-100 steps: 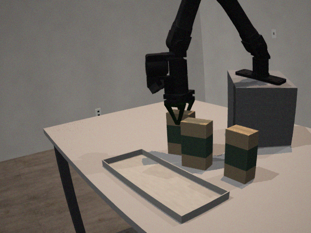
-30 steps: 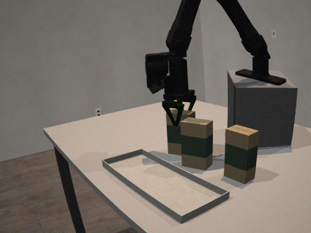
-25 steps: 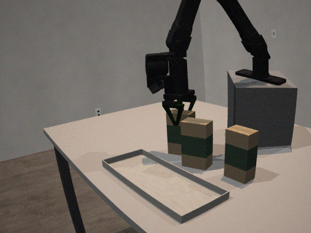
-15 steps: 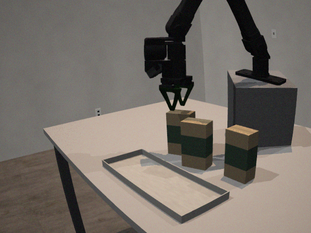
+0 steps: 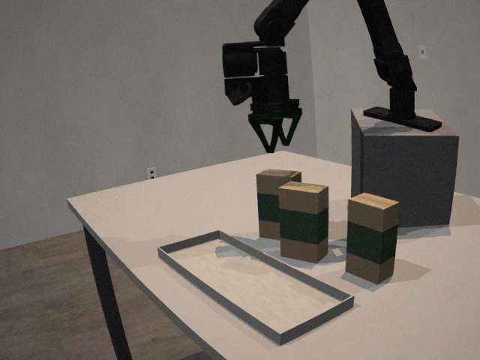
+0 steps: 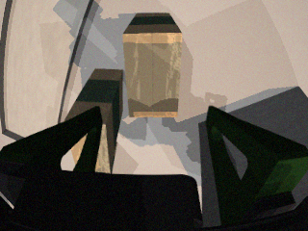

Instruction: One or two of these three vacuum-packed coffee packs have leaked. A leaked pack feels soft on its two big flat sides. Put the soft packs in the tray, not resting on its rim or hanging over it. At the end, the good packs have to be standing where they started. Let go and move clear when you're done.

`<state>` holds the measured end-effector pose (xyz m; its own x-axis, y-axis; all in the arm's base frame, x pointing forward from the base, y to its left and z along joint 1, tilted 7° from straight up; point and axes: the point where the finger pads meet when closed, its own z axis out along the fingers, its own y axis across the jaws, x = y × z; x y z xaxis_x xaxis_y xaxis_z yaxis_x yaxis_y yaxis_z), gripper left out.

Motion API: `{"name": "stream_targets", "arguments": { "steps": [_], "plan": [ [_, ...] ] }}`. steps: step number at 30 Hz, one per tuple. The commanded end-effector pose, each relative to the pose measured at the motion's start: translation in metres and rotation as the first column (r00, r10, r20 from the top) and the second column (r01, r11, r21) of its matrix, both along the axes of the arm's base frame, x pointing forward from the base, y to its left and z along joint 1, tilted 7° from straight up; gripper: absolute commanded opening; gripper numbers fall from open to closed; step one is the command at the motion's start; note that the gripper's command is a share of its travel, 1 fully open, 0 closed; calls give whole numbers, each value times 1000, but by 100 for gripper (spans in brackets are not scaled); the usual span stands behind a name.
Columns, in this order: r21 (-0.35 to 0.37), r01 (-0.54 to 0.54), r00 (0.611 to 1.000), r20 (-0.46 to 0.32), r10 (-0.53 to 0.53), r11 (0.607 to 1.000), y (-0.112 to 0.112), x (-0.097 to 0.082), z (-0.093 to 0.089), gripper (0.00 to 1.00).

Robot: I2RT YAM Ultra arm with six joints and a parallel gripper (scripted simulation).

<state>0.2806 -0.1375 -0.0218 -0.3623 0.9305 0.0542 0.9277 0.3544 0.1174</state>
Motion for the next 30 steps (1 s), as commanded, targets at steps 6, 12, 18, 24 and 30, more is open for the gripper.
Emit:
{"name": "stream_targets", "arguments": {
  "steps": [6,12,18,24,30],
  "plan": [
    [-7,68,997,30,-68,998,84,43,26,76],
    [1,107,994,-3,-107,994,103,43,18,76],
    [1,89,996,5,-89,996,108,44,21,76],
    [2,88,996,-23,-88,996,112,35,-5,76],
    [1,95,995,-14,-95,995,112,40,-27,76]
  ]
}}
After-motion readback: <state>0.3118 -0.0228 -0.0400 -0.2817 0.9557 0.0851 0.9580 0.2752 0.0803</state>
